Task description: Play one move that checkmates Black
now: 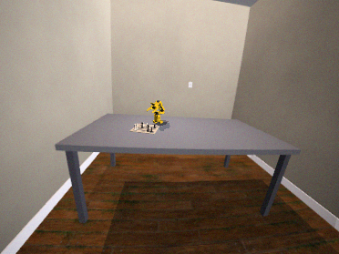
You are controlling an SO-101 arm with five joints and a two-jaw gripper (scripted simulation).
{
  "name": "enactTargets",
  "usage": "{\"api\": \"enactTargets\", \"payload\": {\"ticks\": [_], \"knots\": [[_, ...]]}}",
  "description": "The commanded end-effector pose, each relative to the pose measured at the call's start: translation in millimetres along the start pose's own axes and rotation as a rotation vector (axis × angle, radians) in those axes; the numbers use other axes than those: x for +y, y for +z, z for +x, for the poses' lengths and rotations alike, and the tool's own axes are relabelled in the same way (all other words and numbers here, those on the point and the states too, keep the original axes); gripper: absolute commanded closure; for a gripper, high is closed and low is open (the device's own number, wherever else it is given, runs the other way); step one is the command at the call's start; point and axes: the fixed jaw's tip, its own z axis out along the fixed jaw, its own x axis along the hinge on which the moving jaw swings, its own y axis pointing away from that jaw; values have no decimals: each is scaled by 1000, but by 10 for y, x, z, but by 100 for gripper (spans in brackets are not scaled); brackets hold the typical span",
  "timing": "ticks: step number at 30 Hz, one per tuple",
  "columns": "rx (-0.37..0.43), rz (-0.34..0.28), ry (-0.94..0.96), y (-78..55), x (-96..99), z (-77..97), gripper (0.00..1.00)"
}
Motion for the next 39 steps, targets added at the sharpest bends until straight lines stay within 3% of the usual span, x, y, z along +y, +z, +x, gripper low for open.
{"api": "enactTargets", "payload": {"ticks": [1, 29, 39], "knots": [[-11, 9, 16, -26, -16, -13, 60], [-9, 10, 17, -27, -18, -16, 60], [70, 38, 41, -43, -77, -115, 65]]}}
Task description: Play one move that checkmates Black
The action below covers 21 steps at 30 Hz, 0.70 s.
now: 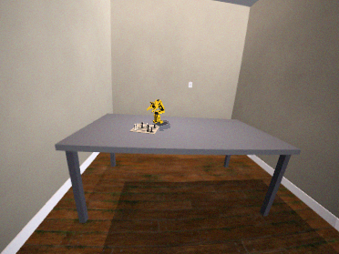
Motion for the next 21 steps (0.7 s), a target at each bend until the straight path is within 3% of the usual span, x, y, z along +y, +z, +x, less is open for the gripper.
{"api": "enactTargets", "payload": {"ticks": [1, 6, 11, 21], "knots": [[57, 22, 29, -13, -48, -62, 65], [110, 40, 46, 4, -91, -137, 68], [218, 74, 86, 100, -196, -288, 75], [452, 136, 187, 570, -518, -466, 88]]}}
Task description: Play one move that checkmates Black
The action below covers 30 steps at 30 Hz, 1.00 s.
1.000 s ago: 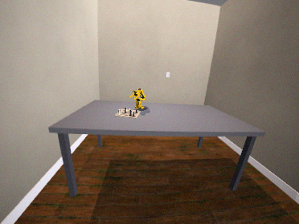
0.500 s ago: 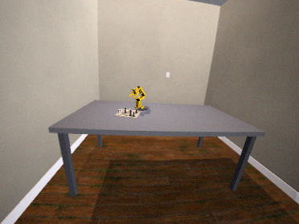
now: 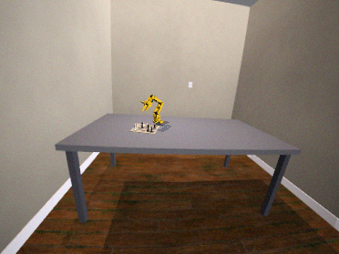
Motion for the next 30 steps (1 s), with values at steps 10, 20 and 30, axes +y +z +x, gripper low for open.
{"api": "enactTargets", "payload": {"ticks": [10, 20, 30], "knots": [[264, 40, 104, 580, -274, -207, 96], [324, 49, 133, 783, -364, -189, 100], [329, 50, 136, 799, -372, -186, 100]]}}
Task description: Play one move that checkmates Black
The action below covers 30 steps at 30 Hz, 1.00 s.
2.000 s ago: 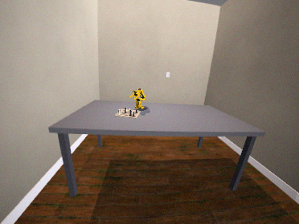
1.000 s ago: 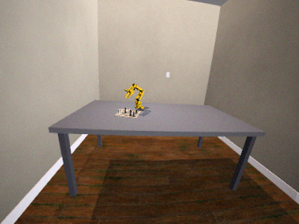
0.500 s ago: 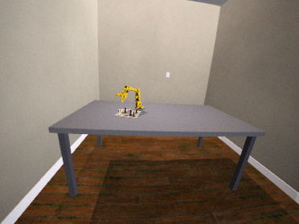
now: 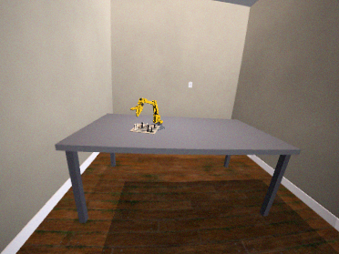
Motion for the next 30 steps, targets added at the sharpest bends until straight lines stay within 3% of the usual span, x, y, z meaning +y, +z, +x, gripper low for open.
{"api": "enactTargets", "payload": {"ticks": [1, 12, 30], "knots": [[16, 1, 18, 20, -26, 9, 100], [16, 4, 28, 93, -50, 49, 100], [16, 4, 27, 63, -49, 53, 100]]}}
